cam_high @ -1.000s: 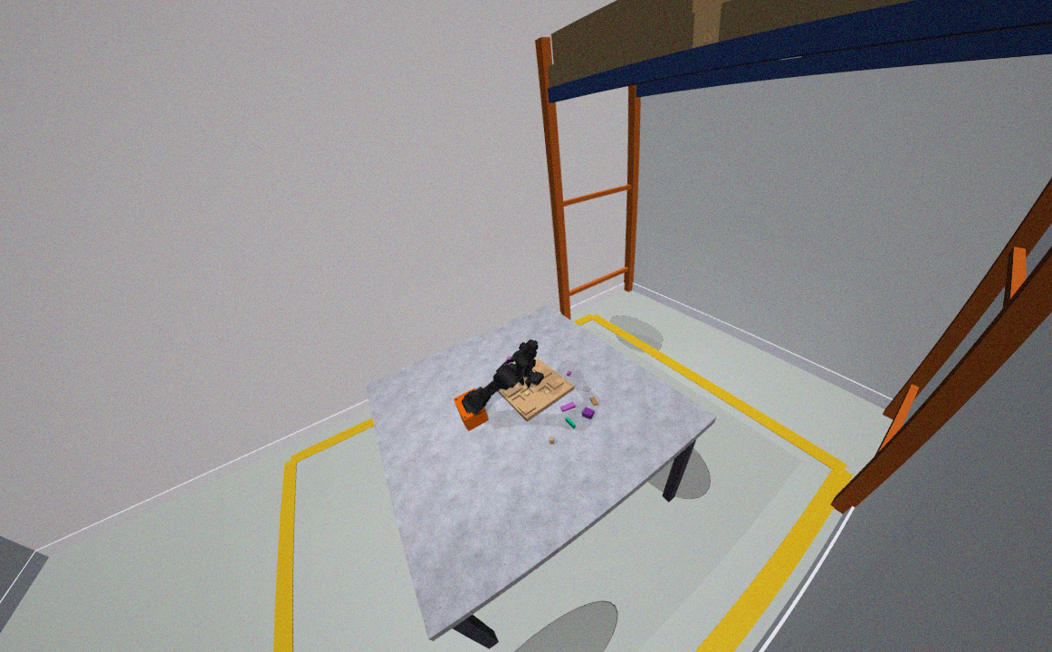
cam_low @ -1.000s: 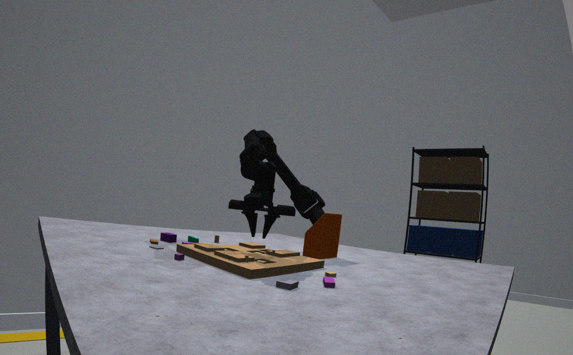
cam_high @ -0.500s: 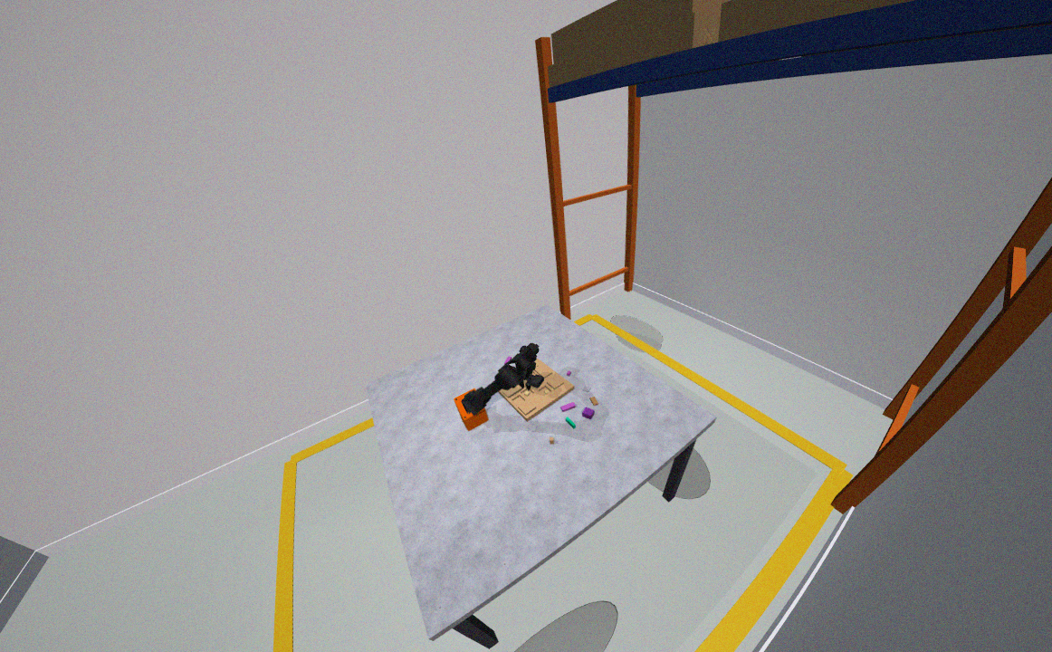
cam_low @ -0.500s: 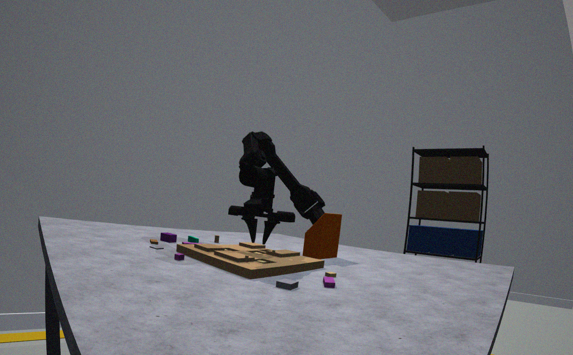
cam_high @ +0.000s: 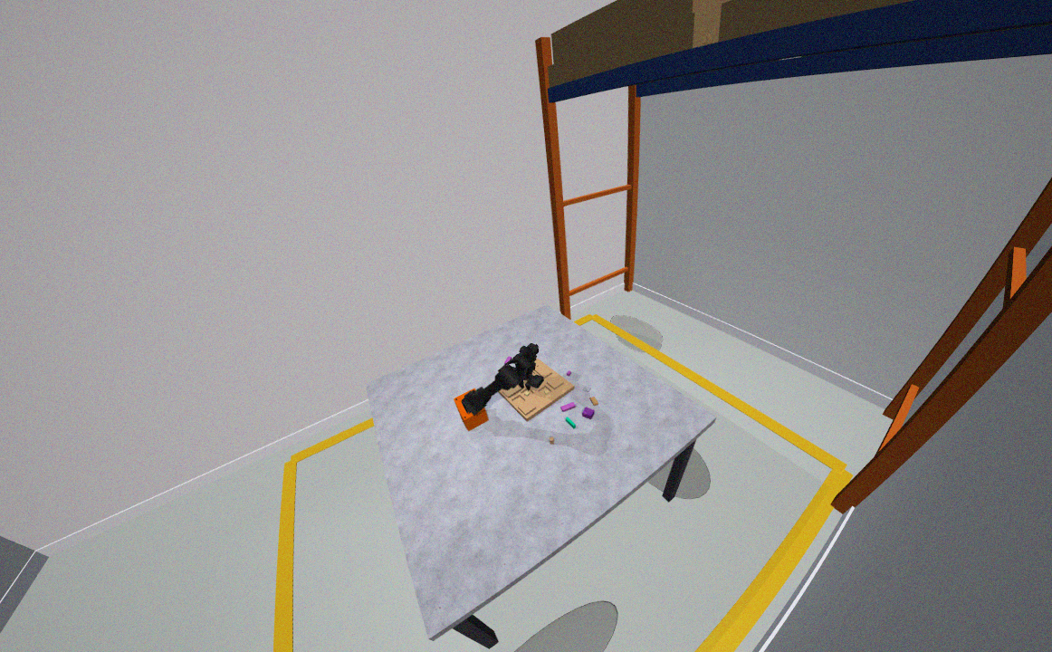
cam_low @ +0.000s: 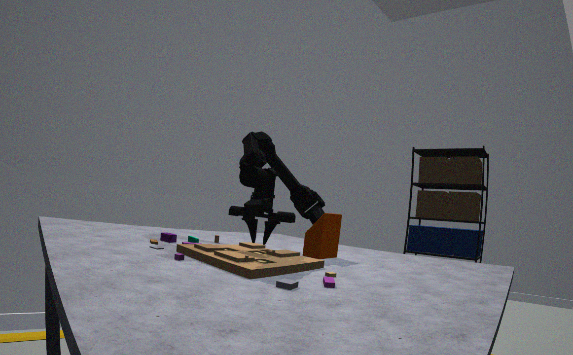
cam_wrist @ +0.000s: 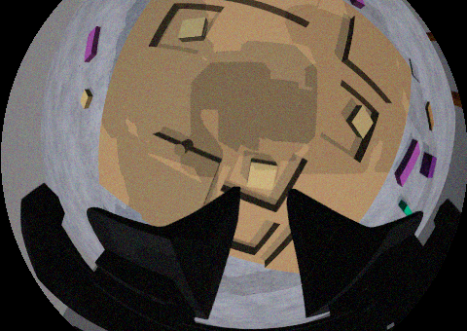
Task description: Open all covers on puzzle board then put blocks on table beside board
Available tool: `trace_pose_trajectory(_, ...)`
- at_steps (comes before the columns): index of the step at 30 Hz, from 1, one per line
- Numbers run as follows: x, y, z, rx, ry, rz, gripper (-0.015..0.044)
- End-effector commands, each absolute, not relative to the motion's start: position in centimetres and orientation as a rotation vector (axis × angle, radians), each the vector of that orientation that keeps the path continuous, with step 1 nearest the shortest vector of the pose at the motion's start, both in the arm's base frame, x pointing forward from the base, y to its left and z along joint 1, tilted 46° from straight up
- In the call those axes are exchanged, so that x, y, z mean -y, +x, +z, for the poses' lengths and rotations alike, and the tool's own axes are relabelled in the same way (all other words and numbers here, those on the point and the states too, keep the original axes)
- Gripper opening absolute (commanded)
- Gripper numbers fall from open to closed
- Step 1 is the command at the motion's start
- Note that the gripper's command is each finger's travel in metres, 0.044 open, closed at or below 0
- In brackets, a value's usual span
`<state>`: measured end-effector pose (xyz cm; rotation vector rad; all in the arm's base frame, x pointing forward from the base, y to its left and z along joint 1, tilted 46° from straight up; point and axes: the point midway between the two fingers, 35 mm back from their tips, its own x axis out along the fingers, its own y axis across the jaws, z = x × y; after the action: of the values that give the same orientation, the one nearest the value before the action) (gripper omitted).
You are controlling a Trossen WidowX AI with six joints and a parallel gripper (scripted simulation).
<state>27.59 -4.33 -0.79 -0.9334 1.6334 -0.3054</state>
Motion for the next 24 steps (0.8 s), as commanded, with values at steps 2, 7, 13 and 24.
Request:
trace_pose_trajectory(2,4.43,27.58,-0.75,-1.633,-0.94,-0.306,0.0144)
trace_pose_trajectory(7,4.43,27.58,-0.75,-1.633,-0.94,-0.306,0.0144)
trace_pose_trajectory(13,4.44,27.57,-0.74,-1.633,-0.94,-0.306,0.0144)
trace_pose_trajectory(24,4.74,27.58,-1.04,-1.633,-0.94,-0.305,0.0144)
